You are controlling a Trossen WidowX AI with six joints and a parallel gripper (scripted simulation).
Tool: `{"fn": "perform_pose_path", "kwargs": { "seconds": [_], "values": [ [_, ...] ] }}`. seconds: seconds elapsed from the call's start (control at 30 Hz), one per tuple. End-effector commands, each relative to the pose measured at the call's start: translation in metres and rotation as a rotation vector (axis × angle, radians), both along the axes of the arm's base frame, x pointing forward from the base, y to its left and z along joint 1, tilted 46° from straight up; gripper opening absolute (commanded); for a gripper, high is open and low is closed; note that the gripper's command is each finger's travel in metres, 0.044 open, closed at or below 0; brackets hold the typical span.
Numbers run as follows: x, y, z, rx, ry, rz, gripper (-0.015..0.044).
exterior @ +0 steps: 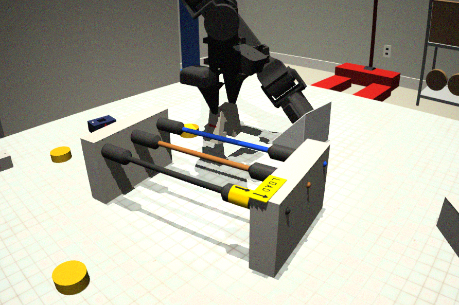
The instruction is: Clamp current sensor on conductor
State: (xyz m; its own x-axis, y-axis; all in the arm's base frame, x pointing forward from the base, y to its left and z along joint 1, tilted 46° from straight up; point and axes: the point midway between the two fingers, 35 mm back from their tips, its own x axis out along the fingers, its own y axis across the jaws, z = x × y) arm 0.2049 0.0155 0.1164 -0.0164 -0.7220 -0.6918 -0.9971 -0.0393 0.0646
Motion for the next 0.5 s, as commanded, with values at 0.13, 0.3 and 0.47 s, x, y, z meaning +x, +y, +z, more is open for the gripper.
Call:
{"fn": "perform_pose_path", "kwargs": {
  "seconds": [0.13, 0.3, 0.47],
  "values": [
    [0.0017, 0.0054, 0.0047, 0.009, -0.188, -0.151, 0.0000],
    [0.0019, 0.0075, 0.0066, 0.013, -0.320, -0.259, 0.0000],
    [0.0022, 0.0095, 0.0084, 0.018, -0.451, -0.369, 0.0000]
  ]
}}
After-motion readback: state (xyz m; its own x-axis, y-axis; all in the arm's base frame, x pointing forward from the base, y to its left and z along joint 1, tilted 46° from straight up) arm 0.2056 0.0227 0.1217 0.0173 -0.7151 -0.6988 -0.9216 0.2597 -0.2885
